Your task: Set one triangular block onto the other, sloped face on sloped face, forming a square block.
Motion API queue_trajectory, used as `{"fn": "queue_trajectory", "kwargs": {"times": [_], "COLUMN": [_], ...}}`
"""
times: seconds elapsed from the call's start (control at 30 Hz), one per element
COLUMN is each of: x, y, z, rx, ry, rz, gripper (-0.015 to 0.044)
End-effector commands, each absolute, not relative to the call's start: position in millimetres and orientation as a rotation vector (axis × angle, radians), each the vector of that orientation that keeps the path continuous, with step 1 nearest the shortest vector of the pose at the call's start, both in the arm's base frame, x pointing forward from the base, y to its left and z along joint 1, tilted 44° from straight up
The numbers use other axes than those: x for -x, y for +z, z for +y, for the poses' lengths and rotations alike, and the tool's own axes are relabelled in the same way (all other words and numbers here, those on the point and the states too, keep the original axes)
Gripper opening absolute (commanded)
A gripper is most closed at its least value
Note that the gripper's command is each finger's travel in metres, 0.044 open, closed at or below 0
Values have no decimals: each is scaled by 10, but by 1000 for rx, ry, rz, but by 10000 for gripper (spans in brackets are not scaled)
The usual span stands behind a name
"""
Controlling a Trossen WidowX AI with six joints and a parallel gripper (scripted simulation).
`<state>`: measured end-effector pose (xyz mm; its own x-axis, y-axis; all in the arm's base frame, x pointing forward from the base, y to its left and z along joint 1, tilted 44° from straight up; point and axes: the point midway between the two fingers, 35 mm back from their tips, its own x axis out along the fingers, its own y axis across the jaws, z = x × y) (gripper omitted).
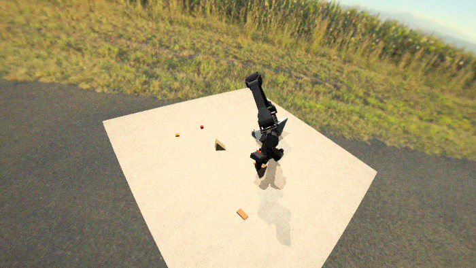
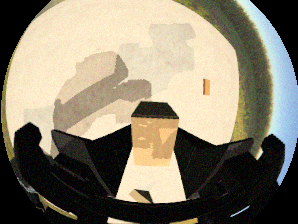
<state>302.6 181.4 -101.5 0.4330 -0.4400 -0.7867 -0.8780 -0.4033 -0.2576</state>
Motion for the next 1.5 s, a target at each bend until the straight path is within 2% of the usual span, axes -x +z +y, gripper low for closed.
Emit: {"fn": "queue_trajectory", "kwargs": {"times": [0.0,0.87,1.1,1.47], "x": [-3056,-3063,-3069,-3133], "y": [-994,-732,-692,-213], "z": [1852,1842,1829,1595], "rx": [2106,2573,2580,2579], "ry": [934,1788,1816,1819], "rz": [1125,1210,1208,1204], "gripper": [0,0,0,0]}}
